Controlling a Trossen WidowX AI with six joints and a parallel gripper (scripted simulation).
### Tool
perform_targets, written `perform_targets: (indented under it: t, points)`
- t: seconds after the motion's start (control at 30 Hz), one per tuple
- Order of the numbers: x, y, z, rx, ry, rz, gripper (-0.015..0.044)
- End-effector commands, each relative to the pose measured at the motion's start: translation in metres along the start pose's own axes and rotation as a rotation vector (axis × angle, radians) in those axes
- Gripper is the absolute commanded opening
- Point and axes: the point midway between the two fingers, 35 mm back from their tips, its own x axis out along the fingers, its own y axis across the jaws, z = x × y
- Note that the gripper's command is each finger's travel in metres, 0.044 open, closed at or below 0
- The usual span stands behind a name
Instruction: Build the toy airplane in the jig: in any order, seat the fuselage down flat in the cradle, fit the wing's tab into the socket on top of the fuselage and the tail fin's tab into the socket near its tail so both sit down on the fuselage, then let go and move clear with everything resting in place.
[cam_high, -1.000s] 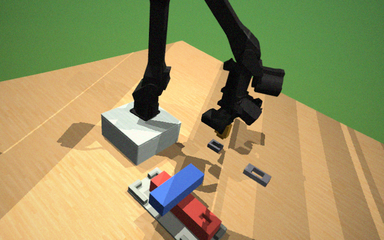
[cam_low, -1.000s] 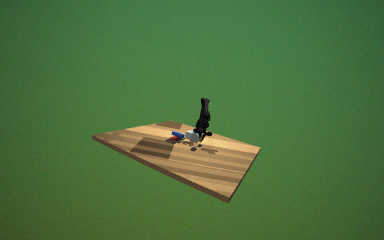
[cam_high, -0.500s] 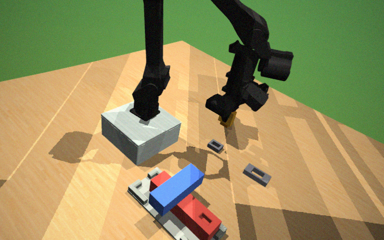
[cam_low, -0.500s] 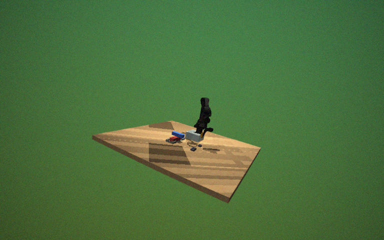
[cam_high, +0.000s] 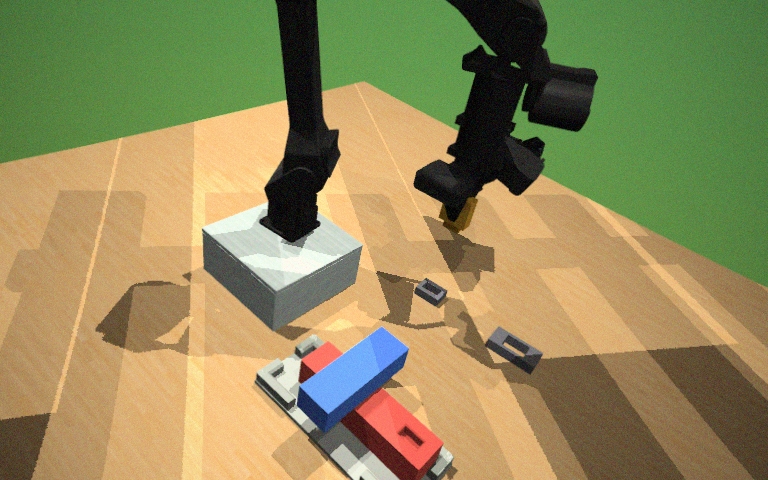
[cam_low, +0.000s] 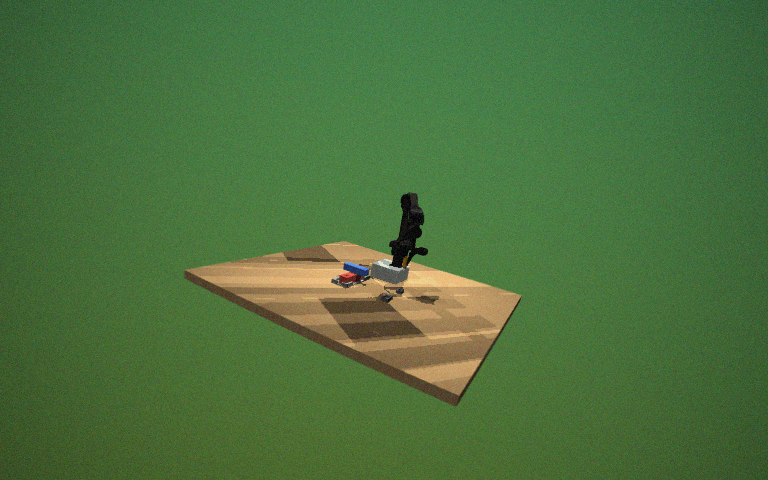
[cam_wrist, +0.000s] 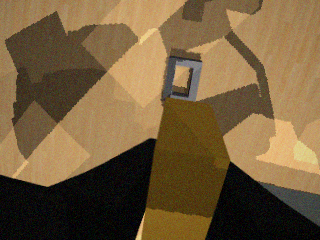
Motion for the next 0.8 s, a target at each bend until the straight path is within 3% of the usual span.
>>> perform_targets:
  t: [0.0, 0.77]
  points:
    - [-0.003, -0.003, 0.004, -0.003, -0.001, -0.004, 0.0]
    - [0.004, -0.04, 0.049, 0.041, -0.008, -0.011, 0.0]
